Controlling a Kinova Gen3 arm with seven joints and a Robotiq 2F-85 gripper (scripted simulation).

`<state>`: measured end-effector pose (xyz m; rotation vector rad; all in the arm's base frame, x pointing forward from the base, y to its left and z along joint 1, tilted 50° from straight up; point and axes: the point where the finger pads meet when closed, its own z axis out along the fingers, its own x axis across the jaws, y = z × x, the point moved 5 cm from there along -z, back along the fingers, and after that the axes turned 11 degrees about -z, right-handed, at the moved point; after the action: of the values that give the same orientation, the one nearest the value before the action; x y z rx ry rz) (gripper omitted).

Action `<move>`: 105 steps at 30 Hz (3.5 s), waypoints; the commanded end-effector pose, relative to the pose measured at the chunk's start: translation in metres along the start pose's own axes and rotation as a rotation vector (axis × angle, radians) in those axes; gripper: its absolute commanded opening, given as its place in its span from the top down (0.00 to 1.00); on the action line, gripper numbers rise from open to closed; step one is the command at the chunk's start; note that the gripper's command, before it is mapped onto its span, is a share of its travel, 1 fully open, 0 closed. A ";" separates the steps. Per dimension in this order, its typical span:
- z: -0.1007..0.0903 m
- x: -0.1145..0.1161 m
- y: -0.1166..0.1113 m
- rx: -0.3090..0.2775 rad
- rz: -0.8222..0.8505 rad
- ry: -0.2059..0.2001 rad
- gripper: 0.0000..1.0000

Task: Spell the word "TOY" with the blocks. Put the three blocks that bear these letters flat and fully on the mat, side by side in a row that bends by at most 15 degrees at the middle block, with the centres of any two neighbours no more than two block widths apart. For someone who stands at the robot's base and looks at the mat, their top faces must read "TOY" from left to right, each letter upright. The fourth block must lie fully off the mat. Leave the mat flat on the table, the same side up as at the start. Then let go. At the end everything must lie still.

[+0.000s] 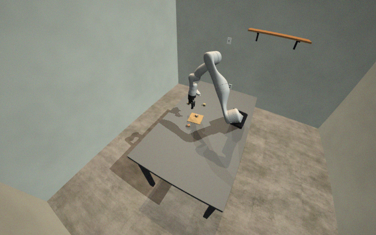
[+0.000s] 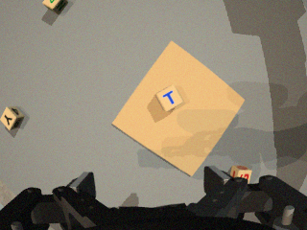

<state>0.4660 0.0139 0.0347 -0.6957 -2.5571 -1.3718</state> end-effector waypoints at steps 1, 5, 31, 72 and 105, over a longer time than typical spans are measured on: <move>-0.016 0.019 0.027 0.037 -0.026 -0.019 0.00; -0.012 0.073 0.070 0.054 0.060 -0.013 0.00; -0.005 0.134 0.096 0.094 0.158 -0.013 0.00; 0.043 0.133 0.092 0.095 0.158 -0.015 0.38; 0.056 0.133 0.091 0.095 0.158 -0.015 0.38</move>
<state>0.3973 0.1428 0.1180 -0.8786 -2.5013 -1.1930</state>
